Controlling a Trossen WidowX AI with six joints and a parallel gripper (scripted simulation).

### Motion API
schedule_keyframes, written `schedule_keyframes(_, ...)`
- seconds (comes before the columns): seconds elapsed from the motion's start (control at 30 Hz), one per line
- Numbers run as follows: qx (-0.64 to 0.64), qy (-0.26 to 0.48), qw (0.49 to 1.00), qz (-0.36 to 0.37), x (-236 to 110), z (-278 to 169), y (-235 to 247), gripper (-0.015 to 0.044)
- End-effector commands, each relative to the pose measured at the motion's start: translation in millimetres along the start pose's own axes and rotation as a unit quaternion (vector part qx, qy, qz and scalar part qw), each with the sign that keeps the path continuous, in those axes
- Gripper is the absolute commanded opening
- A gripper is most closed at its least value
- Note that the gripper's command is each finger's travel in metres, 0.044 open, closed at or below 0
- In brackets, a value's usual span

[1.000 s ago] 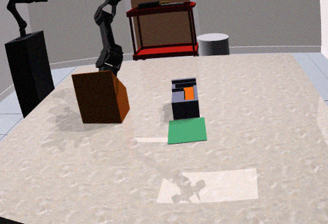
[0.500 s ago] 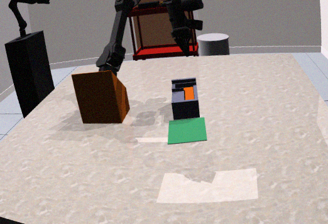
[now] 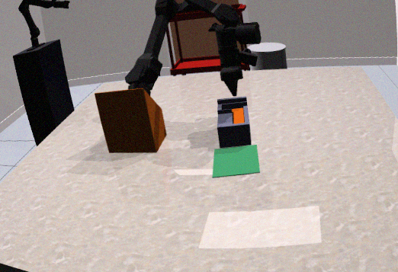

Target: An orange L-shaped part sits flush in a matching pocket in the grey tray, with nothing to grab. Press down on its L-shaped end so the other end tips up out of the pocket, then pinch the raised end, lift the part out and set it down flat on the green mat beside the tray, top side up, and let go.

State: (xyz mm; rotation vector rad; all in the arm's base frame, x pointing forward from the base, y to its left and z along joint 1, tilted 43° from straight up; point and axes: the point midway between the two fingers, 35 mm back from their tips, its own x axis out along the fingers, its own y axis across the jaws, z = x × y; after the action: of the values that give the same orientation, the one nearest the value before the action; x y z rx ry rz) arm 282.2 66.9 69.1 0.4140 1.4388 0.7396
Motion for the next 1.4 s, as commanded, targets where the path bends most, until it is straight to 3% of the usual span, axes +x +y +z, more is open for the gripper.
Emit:
schedule_keyframes(0.0,0.005,0.007,1.000,0.007,31.2,-5.8,2.5,0.0180)
schedule_keyframes(0.93,0.004,0.007,1.000,0.008,68.3,-6.7,3.5,0.0180)
schedule_keyframes(1.37,0.000,0.005,1.000,0.010,68.0,-5.2,5.6,0.0180)
